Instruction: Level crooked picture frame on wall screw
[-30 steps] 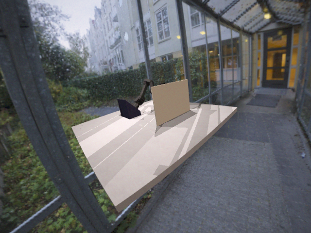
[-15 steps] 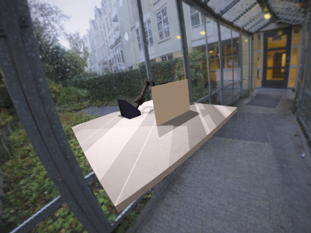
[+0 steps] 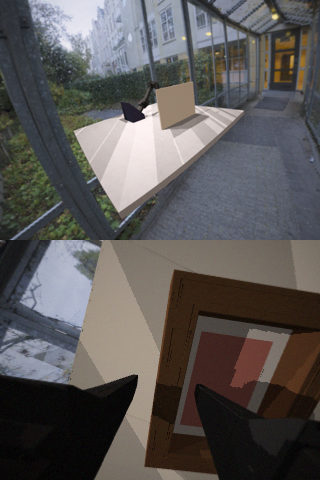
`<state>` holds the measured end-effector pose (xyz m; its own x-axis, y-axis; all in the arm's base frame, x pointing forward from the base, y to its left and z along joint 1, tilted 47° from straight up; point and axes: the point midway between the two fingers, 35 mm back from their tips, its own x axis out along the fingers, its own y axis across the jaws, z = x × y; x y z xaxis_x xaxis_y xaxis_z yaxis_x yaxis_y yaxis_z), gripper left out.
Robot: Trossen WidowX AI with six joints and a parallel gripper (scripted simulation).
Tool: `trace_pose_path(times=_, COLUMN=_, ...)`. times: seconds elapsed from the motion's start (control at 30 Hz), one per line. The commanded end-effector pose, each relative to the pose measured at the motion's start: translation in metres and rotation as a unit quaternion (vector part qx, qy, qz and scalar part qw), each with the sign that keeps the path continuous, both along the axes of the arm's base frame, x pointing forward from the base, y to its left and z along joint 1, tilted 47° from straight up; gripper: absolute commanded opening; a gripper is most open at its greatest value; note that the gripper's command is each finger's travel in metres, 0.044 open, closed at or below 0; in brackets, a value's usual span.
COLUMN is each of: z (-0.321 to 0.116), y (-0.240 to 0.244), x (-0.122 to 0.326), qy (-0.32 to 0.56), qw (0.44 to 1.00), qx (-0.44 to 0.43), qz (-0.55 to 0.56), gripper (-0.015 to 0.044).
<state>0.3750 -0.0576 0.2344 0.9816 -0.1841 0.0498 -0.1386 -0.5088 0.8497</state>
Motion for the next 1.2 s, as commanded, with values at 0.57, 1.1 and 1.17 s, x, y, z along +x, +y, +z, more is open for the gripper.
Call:
trace_pose_path(times=0.57, z=0.0004, y=0.0011, x=0.0006, qy=-0.001, qw=1.0, qx=0.002, qz=0.002, gripper=0.005)
trace_pose_path(times=1.1, z=0.0013, y=0.0005, x=0.0003, qy=-0.001, qw=1.0, qx=0.002, qz=0.002, gripper=0.0)
trace_pose_path(times=1.17, z=0.0018, y=0.0002, x=0.0002, qy=-0.001, qw=1.0, qx=0.002, qz=0.002, gripper=0.0)
